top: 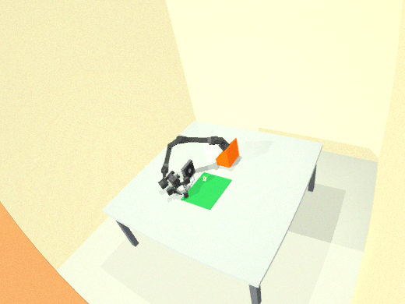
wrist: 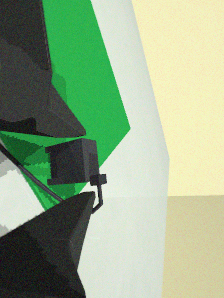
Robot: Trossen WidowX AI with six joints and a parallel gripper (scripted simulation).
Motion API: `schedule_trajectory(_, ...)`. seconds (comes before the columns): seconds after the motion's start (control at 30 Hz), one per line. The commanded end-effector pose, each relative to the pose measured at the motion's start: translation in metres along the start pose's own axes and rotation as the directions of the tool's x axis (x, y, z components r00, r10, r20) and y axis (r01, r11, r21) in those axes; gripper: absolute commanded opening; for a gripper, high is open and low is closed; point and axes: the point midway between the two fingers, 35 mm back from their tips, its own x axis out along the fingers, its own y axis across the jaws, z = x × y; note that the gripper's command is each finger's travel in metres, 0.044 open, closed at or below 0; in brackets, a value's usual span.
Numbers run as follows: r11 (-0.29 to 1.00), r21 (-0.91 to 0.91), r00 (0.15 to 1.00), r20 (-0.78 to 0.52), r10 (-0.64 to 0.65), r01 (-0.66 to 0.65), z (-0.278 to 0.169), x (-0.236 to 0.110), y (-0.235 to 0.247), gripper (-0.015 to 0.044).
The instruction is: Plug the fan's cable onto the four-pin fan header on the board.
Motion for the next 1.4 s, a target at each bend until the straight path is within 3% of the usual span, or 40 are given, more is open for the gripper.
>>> schedule_trajectory(0.0,1.000,-0.012,1.000,-0.004,-0.011,0.011,0.005,-0.017,-0.003,0.0205)
schedule_trajectory(0.83,1.000,-0.013,1.000,-0.006,-0.012,0.012,0.037,-0.090,0.000,0.0205)
schedule_trajectory(1.37,1.000,-0.013,1.000,-0.006,-0.012,0.012,0.038,-0.092,0.000,0.0205)
